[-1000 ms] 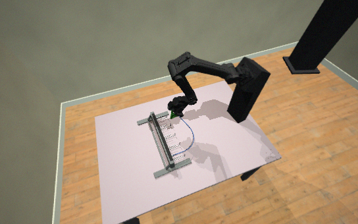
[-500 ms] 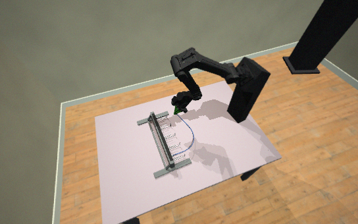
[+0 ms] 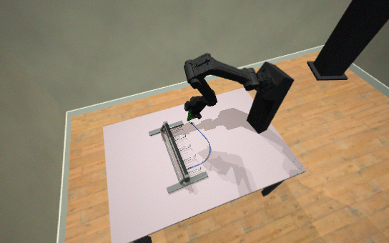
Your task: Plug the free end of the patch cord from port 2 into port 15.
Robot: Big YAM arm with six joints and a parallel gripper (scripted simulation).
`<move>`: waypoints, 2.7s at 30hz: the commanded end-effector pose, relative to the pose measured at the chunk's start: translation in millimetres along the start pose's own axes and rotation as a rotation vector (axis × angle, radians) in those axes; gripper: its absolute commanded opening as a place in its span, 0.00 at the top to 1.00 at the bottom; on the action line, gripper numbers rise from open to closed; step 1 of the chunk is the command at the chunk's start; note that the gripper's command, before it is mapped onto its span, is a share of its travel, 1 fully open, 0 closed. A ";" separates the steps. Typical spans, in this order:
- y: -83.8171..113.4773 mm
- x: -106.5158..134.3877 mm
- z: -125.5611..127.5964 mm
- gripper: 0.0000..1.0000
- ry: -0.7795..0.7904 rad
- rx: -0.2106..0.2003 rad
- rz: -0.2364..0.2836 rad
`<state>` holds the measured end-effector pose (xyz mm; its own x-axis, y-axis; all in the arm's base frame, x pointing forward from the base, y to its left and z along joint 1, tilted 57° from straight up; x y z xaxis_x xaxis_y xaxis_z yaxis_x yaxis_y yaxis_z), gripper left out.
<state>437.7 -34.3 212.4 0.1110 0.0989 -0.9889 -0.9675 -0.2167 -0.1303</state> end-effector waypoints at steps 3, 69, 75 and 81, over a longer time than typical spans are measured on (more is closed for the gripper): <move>0.3 0.5 -28.9 1.00 -0.008 0.016 -0.012; -141.7 10.3 -64.1 1.00 0.001 -0.005 0.006; -140.4 12.1 -63.5 1.00 0.000 -0.007 0.006; -139.5 14.2 -63.2 1.00 -0.003 -0.007 0.011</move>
<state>589.1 -72.8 223.7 0.1090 0.1058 -0.9884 -0.9688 -0.2113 -0.1295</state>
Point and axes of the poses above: the point where the finger pads meet when closed, its own y axis back along the fingers, its own z axis across the jaws, x = y × z, the point moved 7 cm from there along y, back along the fingers
